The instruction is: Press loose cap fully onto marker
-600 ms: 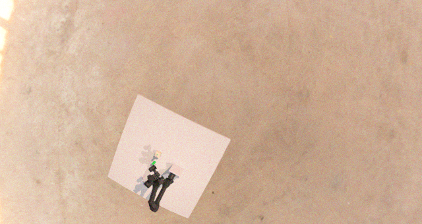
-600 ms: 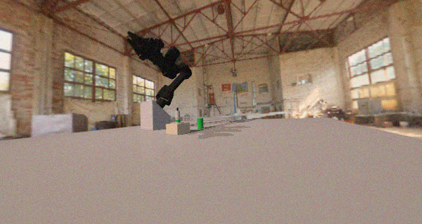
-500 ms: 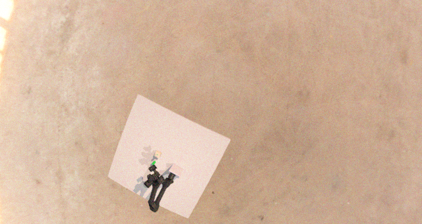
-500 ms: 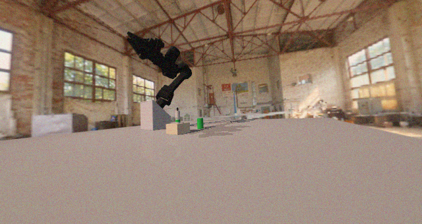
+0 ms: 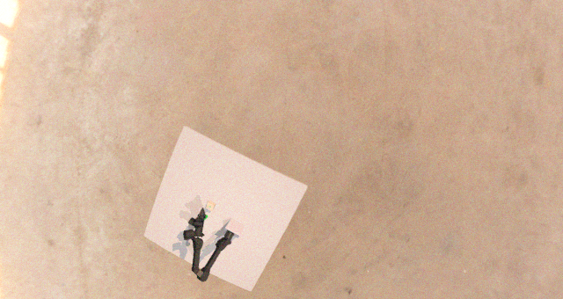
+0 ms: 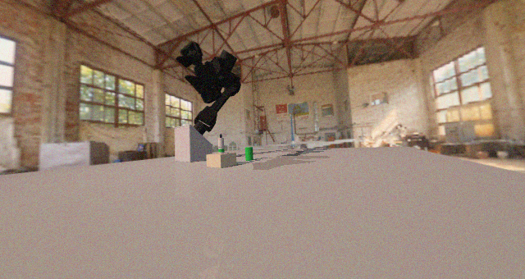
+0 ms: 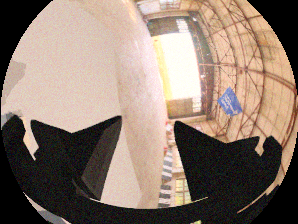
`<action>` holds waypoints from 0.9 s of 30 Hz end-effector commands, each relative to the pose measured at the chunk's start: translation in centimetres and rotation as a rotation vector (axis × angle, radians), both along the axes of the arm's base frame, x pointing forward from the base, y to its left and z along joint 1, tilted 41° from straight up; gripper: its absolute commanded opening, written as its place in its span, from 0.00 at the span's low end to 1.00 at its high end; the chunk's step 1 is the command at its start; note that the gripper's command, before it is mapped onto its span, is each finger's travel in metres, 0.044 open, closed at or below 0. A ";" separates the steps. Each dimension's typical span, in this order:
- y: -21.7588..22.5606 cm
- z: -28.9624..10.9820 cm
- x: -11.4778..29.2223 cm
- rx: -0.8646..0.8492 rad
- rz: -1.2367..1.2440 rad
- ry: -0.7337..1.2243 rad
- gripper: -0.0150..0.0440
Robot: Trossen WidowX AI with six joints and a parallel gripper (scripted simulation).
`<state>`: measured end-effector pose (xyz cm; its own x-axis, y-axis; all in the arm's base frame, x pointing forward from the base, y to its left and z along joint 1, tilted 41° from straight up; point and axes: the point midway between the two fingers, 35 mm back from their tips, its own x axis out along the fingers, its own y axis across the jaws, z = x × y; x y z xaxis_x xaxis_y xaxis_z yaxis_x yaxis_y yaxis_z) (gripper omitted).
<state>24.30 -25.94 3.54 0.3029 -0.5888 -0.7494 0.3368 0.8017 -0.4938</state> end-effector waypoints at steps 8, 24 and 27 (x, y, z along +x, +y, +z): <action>15.8 -1.0 4.7 0.597 0.819 0.205 0.68; 25.3 3.8 4.2 0.989 1.188 0.170 0.68; 26.0 3.0 4.3 0.989 1.188 0.169 0.68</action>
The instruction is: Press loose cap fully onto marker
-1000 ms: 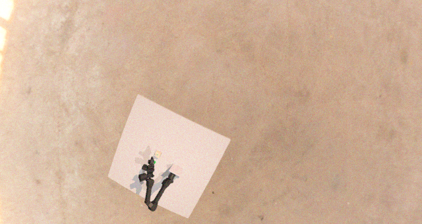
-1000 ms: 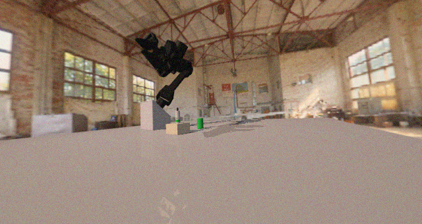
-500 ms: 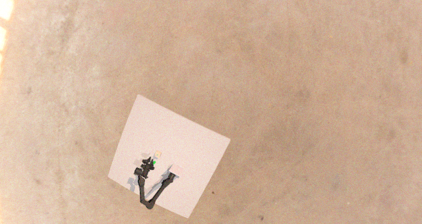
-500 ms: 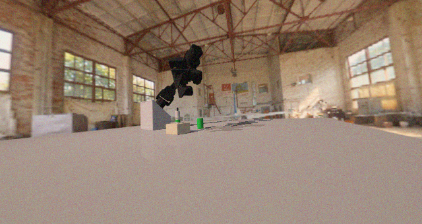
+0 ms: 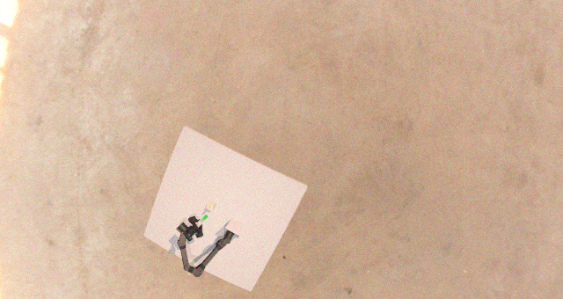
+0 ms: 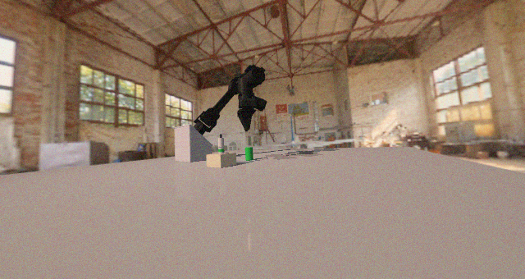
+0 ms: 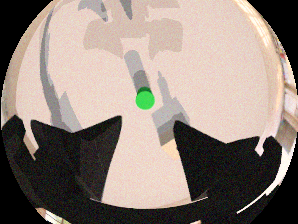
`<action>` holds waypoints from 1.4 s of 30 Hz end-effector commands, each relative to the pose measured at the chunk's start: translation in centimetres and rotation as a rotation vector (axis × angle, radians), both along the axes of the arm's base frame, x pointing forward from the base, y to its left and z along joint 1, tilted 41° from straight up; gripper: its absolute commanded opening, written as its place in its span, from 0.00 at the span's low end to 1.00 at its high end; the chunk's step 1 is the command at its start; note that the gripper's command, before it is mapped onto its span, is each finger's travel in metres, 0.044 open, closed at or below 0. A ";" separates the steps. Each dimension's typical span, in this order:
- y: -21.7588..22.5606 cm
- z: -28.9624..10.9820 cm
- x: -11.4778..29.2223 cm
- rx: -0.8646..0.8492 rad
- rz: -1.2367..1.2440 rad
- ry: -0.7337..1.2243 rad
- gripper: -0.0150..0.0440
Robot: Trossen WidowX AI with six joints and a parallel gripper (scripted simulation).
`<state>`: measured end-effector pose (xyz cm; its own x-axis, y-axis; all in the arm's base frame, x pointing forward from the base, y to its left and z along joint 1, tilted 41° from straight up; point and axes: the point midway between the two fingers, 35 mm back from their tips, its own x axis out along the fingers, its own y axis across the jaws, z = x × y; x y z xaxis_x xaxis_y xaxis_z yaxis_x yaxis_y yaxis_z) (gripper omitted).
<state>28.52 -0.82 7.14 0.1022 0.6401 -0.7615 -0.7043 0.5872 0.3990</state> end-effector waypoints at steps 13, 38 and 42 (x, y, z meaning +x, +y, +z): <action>3.5 -3.6 0.5 0.016 0.009 0.002 0.68; 6.1 -6.6 1.0 0.017 0.008 0.001 0.68; 6.6 -7.0 1.0 0.017 0.008 0.001 0.68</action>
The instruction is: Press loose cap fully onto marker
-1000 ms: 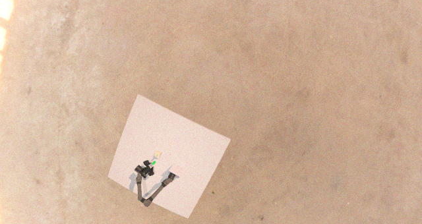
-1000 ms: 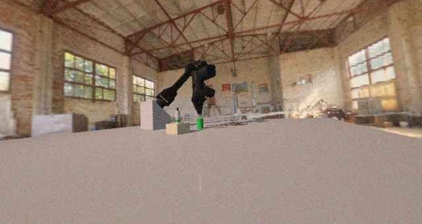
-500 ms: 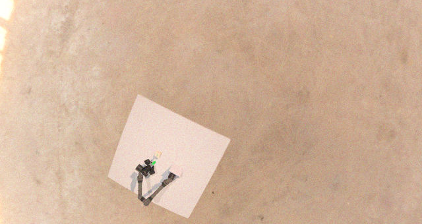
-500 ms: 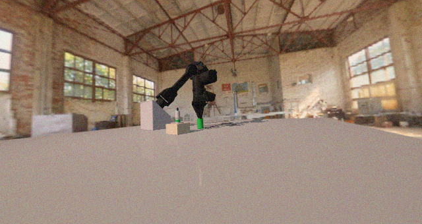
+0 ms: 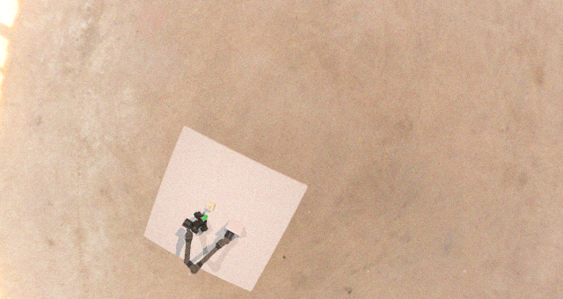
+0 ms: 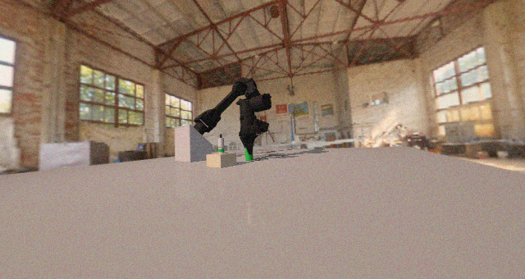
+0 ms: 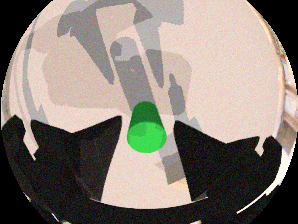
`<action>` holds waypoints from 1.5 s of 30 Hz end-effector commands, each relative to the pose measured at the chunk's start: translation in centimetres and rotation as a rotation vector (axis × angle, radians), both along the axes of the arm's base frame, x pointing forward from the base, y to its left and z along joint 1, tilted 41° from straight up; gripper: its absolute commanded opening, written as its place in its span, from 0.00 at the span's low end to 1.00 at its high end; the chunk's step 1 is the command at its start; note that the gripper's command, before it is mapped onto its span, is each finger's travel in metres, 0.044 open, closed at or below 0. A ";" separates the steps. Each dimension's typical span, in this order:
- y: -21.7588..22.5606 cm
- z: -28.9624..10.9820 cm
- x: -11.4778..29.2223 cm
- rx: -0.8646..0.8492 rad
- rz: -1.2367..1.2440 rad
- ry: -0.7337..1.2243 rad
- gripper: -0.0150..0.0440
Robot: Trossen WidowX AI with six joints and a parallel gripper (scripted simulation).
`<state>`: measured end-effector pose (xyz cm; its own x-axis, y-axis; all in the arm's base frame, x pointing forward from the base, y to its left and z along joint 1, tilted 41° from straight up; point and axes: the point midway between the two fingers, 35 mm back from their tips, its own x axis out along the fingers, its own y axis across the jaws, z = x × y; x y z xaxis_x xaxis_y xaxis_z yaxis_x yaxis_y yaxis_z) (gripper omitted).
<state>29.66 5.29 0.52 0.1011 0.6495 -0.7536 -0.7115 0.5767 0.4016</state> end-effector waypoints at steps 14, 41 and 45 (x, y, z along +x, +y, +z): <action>0.8 -0.8 -0.1 0.007 0.000 0.007 0.44; -3.1 3.5 -0.6 0.004 0.000 0.007 0.25; -3.5 3.6 -0.6 0.003 0.000 0.007 0.25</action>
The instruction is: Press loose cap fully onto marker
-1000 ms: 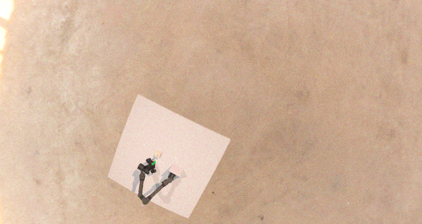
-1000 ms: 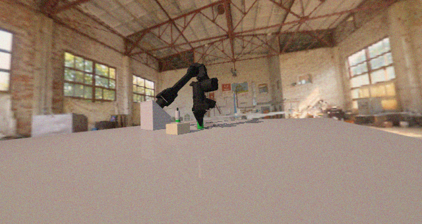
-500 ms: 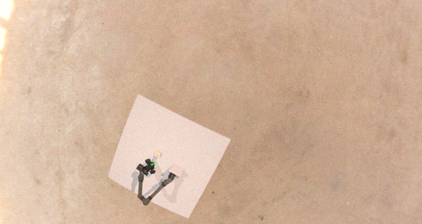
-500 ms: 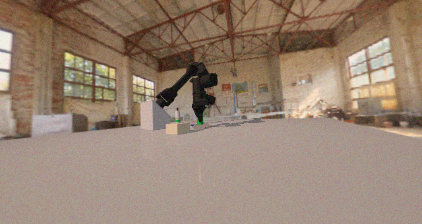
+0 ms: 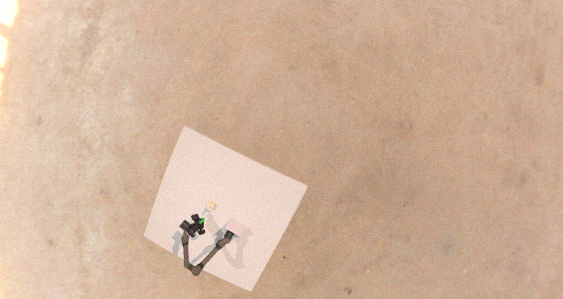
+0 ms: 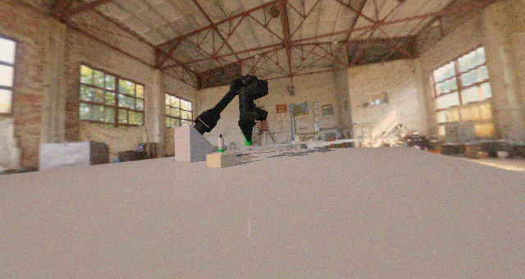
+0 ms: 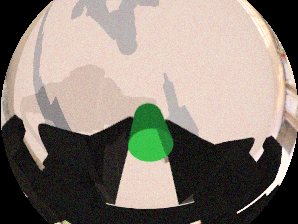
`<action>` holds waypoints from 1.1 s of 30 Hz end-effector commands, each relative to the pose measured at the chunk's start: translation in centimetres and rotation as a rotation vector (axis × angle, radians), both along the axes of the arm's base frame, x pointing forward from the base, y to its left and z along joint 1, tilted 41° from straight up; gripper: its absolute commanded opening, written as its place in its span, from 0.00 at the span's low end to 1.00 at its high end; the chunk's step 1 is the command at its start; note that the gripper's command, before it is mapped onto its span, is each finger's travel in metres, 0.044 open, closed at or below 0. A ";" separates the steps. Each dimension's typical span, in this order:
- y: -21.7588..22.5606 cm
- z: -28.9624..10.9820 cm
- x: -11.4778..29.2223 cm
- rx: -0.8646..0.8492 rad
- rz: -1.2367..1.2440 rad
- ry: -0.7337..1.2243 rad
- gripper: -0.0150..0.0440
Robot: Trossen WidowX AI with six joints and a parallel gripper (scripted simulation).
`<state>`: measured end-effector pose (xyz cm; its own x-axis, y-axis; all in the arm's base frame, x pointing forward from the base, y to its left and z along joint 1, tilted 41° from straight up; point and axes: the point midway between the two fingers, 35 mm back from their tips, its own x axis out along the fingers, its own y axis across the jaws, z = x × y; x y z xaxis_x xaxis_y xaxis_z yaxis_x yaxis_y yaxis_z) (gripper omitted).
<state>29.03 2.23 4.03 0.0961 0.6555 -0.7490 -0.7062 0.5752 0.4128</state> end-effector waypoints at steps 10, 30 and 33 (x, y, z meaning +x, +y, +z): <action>-4.0 -0.9 0.4 -0.022 -0.001 -0.001 0.25; -11.5 -3.2 -0.4 -0.024 0.000 0.001 0.25; -12.5 -3.6 -0.8 -0.021 0.001 0.001 0.25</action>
<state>28.58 -9.23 0.78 0.0966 0.6399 -0.7624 -0.7048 0.5848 0.4015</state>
